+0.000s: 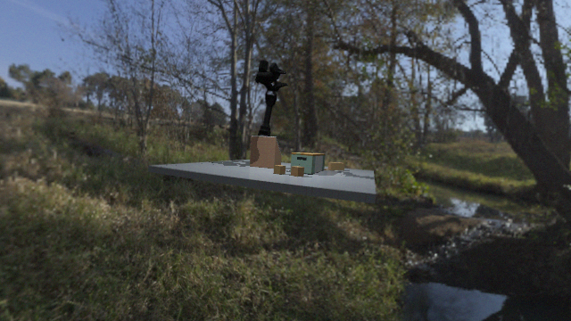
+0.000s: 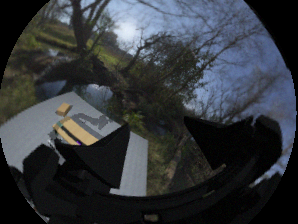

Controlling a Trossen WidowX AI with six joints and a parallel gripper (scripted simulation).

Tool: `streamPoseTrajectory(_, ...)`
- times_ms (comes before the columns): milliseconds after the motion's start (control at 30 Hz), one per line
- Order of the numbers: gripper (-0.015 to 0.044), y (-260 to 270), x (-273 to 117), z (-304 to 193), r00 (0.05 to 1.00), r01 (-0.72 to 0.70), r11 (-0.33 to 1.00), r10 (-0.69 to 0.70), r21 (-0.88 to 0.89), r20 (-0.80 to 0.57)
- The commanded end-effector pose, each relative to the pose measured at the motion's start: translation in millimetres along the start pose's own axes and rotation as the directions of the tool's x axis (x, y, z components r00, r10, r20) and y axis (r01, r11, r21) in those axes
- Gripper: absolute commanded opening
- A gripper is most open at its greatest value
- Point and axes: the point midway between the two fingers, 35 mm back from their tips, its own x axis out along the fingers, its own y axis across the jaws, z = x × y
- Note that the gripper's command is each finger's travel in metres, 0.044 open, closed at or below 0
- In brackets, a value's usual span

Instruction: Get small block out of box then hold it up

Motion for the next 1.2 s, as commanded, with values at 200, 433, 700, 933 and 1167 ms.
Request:
streamPoseTrajectory(200, 0.04, 53.1, 73.9, -44.2, 0.984, -0.059, 0.857, 0.137, 0.511, -0.115)
streamPoseTrajectory(433, 0.04, 149.5, 139.0, -96.9, 0.886, 0.114, 0.41, 0.371, 0.905, -0.279)
streamPoseTrajectory(700, 0.04, 282.3, 161.8, -142.1, 0.61, 0.61, -0.05, 0.668, 0.791, -0.427)
streamPoseTrajectory(933, 0.04, 393.0, 136.3, -158.2, 0.226, 0.962, -0.122, 0.859, 0.244, -0.46)
streamPoseTrajectory(1167, 0.04, 412.8, 127.1, -158.3, 0.137, 0.989, -0.1, 0.881, 0.106, -0.452)
